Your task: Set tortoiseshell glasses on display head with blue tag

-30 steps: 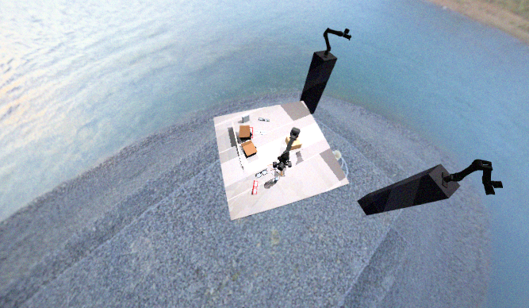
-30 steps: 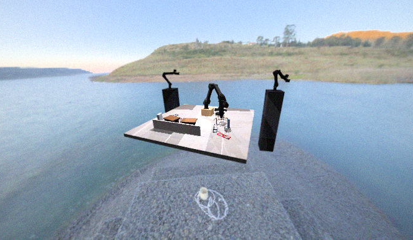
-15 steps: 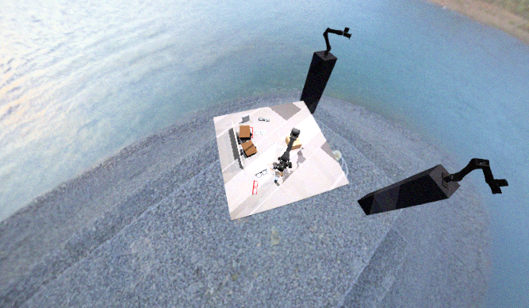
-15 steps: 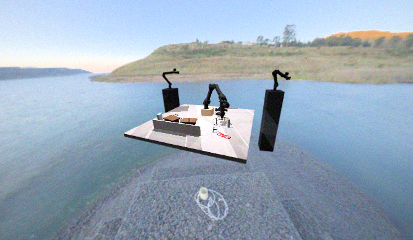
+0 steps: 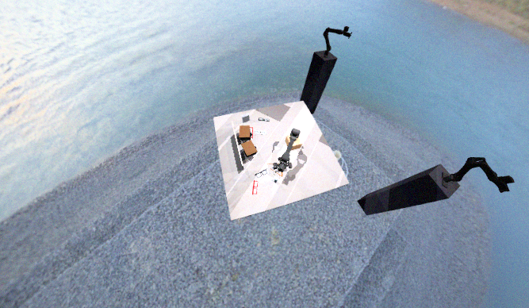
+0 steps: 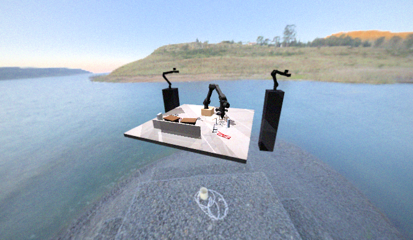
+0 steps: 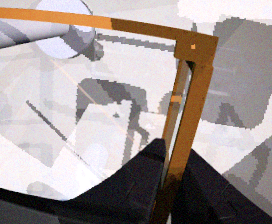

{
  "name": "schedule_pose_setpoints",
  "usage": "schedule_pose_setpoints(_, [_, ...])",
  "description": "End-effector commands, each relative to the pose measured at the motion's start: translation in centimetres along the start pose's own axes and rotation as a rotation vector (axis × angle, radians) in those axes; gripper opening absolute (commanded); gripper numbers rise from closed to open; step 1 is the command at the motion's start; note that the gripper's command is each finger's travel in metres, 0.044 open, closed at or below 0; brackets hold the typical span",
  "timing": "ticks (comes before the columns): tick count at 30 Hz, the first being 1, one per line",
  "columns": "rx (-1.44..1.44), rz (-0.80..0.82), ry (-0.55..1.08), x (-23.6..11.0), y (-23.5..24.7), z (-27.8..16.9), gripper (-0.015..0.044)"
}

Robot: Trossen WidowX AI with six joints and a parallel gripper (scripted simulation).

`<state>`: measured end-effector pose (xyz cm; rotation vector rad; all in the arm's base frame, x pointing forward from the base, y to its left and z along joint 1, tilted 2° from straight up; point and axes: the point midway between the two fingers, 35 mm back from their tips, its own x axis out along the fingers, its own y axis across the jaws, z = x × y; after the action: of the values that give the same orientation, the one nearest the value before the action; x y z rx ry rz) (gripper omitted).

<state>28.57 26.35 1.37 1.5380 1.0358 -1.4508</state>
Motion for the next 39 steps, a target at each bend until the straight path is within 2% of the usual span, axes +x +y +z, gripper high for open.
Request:
schedule_pose_setpoints(1, [0.004, 0.003, -0.002, 0.1, 0.0, 0.1, 0.0000])
schedule_pose_setpoints(21, [0.004, 0.003, -0.003, 0.1, 0.0, 0.8, 0.0000])
schedule_pose_setpoints(24, [0.004, 0.003, -0.003, -0.8, 0.1, 0.8, 0.0000])
schedule_pose_setpoints(31, [0.004, 0.003, -0.003, -5.8, 0.0, 1.3, 0.0000])
schedule_pose_setpoints(39, [0.004, 0.003, -0.004, -6.0, 0.4, 2.0, 0.0000])
